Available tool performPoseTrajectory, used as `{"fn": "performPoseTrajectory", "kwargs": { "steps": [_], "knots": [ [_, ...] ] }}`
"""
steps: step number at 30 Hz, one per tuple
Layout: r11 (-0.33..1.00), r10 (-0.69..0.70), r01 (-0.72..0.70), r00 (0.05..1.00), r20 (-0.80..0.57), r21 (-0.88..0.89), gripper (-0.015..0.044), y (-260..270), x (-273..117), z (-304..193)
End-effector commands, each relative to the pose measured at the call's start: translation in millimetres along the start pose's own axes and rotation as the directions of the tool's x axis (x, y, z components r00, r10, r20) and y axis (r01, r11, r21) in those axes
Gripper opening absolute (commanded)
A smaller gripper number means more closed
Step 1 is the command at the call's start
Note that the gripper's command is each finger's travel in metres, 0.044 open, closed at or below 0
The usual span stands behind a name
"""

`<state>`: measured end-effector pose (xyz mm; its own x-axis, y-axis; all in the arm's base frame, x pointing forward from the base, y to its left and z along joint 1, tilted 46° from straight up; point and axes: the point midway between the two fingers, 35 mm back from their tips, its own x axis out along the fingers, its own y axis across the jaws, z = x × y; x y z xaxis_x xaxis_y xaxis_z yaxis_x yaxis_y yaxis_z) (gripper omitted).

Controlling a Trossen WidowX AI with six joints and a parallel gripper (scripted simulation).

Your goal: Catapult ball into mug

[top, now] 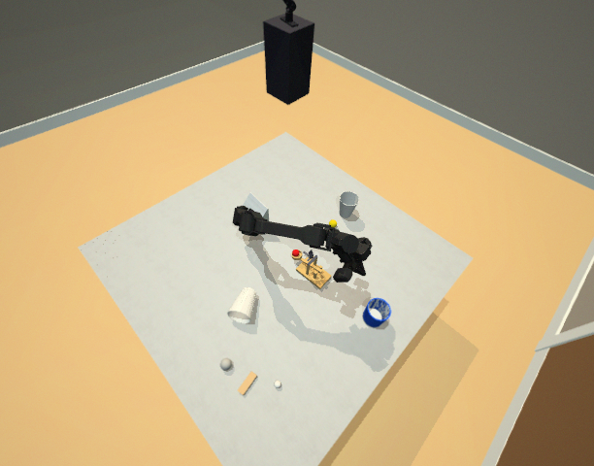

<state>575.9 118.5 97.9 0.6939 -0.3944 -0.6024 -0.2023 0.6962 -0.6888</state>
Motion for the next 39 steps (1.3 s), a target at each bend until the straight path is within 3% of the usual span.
{"fn": "performPoseTrajectory", "kwargs": {
  "steps": [1,12,26,39],
  "knots": [
    [1.0,0.001,-0.001,1.0,-0.009,-0.02,0.0,3.3,-0.4,-2.1],
    [0.945,0.036,-0.093,0.982,-0.185,-0.314,0.0,55.9,-7.2,-51.7],
    [0.766,0.013,-0.244,0.931,-0.365,-0.595,0.0,100.1,-27.5,-112.4],
    [0.486,-0.078,-0.403,0.864,-0.498,-0.776,0.0,122.1,-54.4,-168.0]
  ]
}}
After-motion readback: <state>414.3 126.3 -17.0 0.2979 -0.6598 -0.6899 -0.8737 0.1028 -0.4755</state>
